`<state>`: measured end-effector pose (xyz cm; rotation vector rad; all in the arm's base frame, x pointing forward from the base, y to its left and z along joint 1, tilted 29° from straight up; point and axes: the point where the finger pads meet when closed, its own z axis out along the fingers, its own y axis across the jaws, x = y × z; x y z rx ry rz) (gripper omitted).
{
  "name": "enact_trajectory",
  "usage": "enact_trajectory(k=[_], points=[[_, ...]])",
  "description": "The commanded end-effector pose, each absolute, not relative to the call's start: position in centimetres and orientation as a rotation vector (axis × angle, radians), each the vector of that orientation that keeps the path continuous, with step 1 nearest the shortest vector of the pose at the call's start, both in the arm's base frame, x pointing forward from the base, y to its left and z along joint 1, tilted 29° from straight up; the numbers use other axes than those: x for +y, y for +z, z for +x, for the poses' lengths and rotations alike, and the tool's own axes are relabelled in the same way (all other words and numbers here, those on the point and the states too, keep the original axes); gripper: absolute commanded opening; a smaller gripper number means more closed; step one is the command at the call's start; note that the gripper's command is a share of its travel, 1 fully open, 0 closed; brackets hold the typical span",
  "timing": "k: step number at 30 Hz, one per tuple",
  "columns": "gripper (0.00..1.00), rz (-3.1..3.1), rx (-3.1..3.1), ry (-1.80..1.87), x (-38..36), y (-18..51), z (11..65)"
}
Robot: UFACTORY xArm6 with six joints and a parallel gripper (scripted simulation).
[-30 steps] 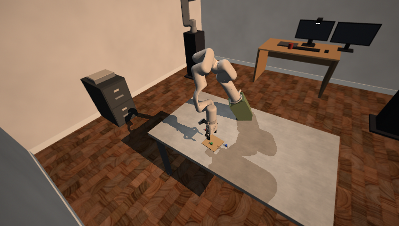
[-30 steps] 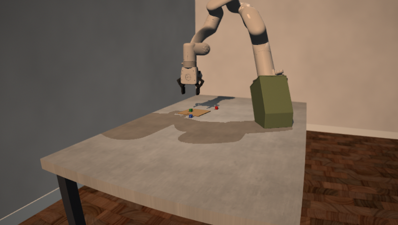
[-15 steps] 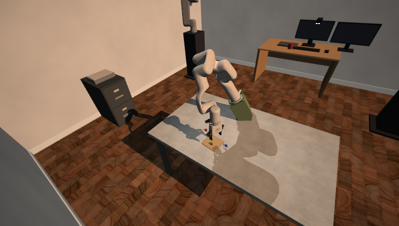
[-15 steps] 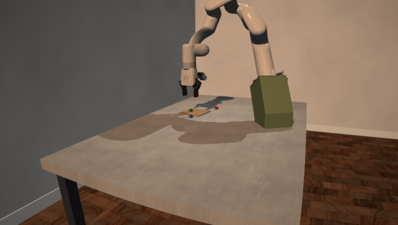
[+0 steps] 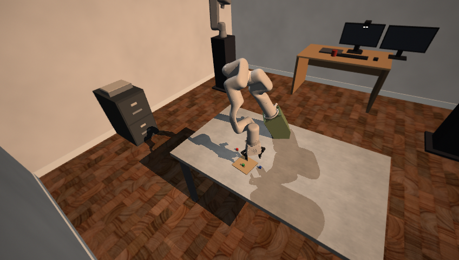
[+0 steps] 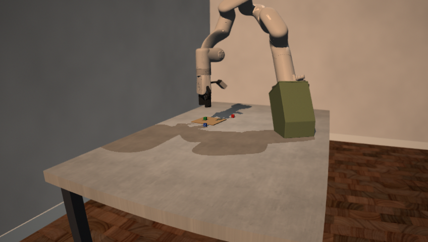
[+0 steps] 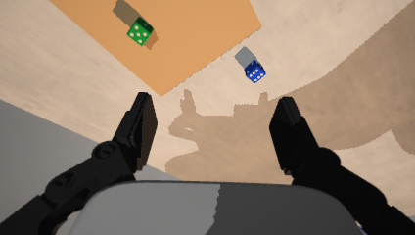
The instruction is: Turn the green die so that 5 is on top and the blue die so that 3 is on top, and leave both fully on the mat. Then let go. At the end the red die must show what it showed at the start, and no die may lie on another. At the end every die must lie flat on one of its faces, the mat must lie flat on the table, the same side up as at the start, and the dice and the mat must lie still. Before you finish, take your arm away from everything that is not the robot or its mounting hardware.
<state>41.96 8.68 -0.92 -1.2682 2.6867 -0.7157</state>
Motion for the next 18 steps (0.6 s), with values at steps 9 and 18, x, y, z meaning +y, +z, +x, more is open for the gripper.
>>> enact_trajectory(k=[9,18], points=[[1.00,-0.741,2.767,-0.684,10.7,-2.8,40.6],[1.00,-0.376,2.790,-0.632,11.9,-4.1,39.5]])
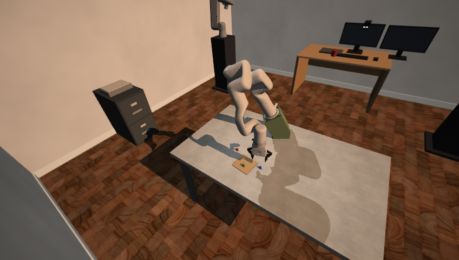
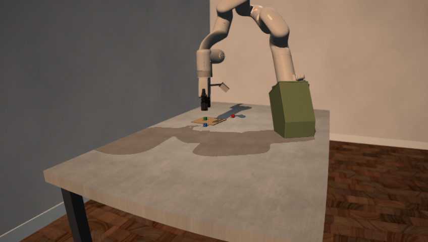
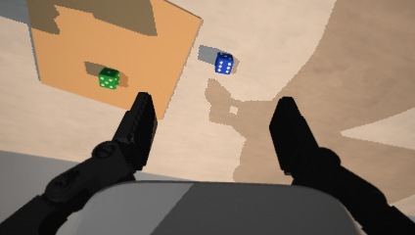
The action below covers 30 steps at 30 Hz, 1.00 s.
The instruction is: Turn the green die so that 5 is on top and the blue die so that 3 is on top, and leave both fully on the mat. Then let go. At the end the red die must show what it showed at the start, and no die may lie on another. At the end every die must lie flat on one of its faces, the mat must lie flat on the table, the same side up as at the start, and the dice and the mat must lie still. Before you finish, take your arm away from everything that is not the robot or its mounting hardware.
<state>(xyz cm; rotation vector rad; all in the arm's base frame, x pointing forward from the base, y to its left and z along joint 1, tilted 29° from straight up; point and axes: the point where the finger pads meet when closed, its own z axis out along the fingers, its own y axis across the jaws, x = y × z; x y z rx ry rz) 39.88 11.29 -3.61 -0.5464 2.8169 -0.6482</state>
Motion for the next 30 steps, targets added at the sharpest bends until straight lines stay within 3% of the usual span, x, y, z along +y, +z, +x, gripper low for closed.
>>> enact_trajectory(k=[1,9,10,30], points=[[1.00,-0.351,2.790,-0.628,12.02,-4.21,39.42],[1.00,-0.303,2.790,-0.621,12.18,-4.39,39.26],[0.31,-0.303,2.790,-0.621,12.18,-4.39,39.26],[0.31,-0.303,2.790,-0.621,12.18,-4.39,39.26]])
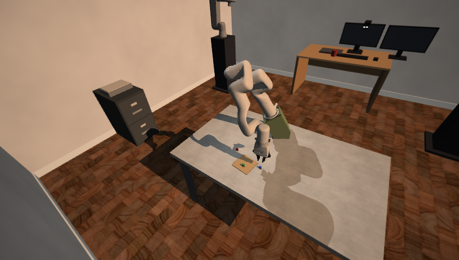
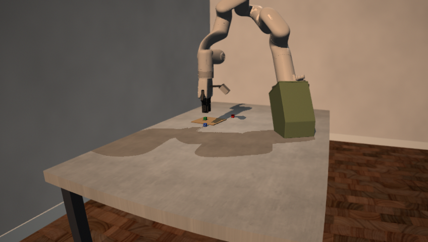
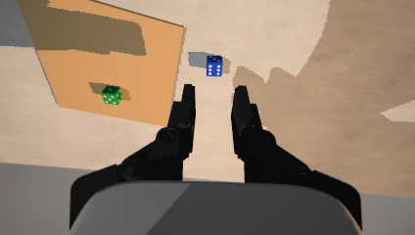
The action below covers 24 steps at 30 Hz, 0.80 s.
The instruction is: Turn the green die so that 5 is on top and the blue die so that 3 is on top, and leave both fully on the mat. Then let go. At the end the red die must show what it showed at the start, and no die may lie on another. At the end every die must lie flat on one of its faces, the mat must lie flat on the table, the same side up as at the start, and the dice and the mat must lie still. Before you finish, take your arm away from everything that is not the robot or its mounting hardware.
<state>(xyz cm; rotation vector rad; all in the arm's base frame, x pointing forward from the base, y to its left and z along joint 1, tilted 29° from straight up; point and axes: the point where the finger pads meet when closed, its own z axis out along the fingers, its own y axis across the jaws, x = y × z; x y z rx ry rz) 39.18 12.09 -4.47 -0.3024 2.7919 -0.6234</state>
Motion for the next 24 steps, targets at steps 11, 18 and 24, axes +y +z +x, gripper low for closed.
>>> enact_trajectory(k=[11,18,24], points=[[0.31,-0.303,2.790,-0.621,12.18,-4.39,39.26],[0.31,-0.303,2.790,-0.621,12.17,-4.41,39.27],[0.31,-0.302,2.790,-0.621,12.10,-4.59,39.33]])
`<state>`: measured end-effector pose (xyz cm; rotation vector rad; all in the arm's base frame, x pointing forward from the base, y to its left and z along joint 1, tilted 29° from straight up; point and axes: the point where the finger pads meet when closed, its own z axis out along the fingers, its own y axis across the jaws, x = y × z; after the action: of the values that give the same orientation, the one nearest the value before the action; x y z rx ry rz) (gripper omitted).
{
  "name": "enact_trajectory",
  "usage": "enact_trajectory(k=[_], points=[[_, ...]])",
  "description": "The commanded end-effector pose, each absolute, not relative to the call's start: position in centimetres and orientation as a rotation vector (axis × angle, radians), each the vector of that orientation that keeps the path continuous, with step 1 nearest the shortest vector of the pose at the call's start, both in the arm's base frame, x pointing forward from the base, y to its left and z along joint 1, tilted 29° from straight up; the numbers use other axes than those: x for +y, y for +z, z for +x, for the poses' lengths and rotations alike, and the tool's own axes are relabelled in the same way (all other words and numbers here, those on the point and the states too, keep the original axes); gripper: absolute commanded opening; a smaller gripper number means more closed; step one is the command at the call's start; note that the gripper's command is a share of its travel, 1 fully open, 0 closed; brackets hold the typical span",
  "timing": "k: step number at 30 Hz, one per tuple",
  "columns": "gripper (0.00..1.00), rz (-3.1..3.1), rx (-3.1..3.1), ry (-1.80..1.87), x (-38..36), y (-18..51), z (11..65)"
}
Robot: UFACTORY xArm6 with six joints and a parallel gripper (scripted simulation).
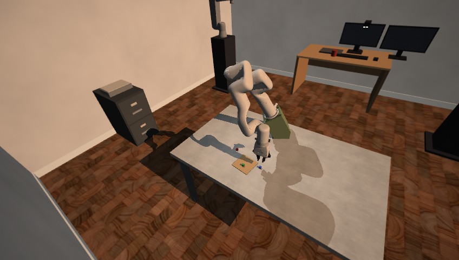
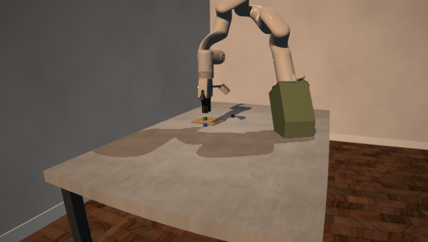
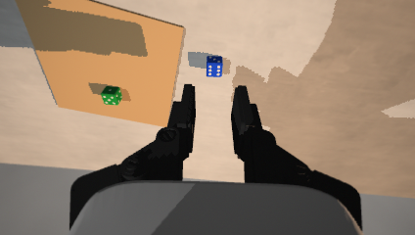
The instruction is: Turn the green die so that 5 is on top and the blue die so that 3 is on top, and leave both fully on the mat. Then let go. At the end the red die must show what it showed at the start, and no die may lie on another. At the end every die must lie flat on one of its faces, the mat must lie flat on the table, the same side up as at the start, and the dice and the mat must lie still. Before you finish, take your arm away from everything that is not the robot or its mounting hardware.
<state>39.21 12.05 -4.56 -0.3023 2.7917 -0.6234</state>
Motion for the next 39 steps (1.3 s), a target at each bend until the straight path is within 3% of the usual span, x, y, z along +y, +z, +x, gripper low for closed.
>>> enact_trajectory(k=[1,39], points=[[0.31,-0.302,2.789,-0.621,12.1,-4.6,39.3],[0.31,-0.302,2.789,-0.621,10.4,-8.4,40.6]])
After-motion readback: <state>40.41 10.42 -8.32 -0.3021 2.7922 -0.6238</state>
